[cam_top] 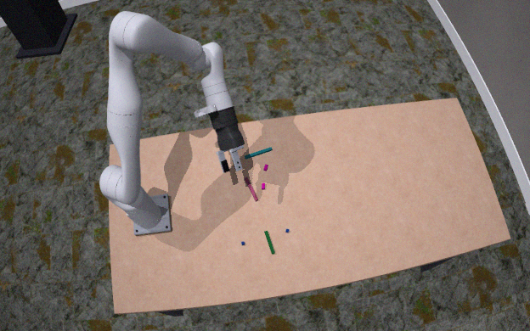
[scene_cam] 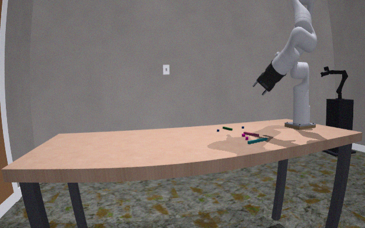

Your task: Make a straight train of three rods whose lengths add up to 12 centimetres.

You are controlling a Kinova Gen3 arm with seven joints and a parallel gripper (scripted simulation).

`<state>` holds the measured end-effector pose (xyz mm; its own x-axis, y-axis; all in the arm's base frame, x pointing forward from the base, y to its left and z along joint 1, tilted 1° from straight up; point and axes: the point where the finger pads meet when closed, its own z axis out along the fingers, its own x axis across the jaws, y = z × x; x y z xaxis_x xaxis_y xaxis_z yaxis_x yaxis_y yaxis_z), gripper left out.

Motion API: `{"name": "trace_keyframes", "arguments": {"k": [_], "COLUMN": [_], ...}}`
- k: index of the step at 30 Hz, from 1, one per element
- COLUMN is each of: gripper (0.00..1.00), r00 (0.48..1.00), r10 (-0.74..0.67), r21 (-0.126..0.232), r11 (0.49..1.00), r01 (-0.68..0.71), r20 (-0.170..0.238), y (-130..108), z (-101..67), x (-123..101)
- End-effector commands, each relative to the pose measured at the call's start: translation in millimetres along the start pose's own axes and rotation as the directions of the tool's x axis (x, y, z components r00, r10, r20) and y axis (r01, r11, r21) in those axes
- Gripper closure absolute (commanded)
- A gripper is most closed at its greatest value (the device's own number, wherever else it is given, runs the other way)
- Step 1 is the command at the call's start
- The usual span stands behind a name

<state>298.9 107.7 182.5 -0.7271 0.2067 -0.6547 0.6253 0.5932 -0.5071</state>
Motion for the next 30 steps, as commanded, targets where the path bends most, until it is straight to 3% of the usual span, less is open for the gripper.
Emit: {"name": "trace_keyframes", "arguments": {"k": [1, 10, 11, 17, 18, 27, 28, 30], "gripper": [0.00, 0.00, 0.00, 0.00, 0.00, 0.00, 0.00, 0.00], "r00": [0.999, 0.999, 0.997, 0.997, 0.992, 0.992, 0.986, 0.986], "r10": [0.017, 0.017, 0.033, 0.033, 0.049, 0.049, 0.066, 0.066], "r21": [0.009, 0.009, 0.017, 0.017, 0.026, 0.026, 0.034, 0.034], "r11": [1.000, 1.000, 0.999, 0.999, 0.999, 0.999, 0.998, 0.998], "r01": [-0.017, -0.017, -0.031, -0.031, -0.046, -0.046, -0.062, -0.062], "r20": [-0.039, -0.039, -0.076, -0.076, -0.114, -0.114, -0.151, -0.151], "y": [-1, -1, -2, -2, -3, -3, -3, -3], "z": [4.9, 4.9, 9.4, 9.4, 13.8, 13.8, 17.9, 17.9], "x": [0, 0, 2, 2, 3, 3, 4, 4]}}
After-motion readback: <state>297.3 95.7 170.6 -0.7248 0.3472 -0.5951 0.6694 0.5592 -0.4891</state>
